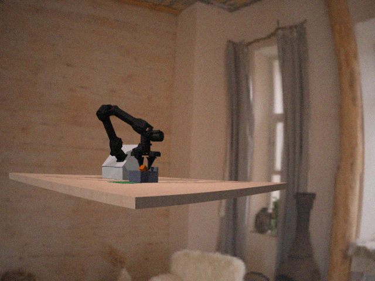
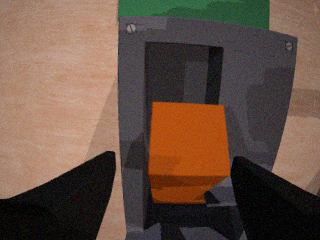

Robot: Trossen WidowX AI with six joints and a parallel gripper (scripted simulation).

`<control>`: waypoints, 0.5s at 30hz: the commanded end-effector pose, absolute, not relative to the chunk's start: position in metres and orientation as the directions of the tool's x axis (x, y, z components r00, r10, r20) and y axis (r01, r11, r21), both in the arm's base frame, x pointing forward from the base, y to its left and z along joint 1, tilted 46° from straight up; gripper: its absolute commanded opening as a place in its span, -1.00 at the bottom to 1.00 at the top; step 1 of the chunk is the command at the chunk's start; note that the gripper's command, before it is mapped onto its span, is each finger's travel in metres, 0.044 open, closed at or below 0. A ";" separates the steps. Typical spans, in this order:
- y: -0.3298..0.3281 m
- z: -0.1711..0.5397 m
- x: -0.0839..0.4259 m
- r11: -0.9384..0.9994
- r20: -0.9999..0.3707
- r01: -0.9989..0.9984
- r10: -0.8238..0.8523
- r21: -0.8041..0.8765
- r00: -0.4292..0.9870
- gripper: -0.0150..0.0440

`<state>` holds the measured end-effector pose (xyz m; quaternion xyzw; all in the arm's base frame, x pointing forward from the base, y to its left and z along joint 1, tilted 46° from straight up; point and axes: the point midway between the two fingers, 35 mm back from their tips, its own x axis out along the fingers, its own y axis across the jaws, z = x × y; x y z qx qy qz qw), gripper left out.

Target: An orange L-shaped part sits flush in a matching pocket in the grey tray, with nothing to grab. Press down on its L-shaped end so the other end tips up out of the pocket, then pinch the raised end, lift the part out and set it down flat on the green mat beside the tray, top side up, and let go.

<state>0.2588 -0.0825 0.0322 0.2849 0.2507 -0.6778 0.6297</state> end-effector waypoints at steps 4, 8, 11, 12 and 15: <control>-0.089 0.026 0.257 -0.077 -0.697 0.997 -0.716 0.013 -0.047 0.46; -0.087 0.029 0.258 -0.082 -0.701 0.996 -0.712 0.018 -0.046 0.10; -0.087 0.029 0.258 -0.082 -0.701 0.996 -0.712 0.018 -0.046 -0.03; -0.087 0.029 0.258 -0.082 -0.701 0.996 -0.712 0.018 -0.046 -0.06; -0.087 0.029 0.258 -0.082 -0.701 0.996 -0.712 0.018 -0.046 -0.12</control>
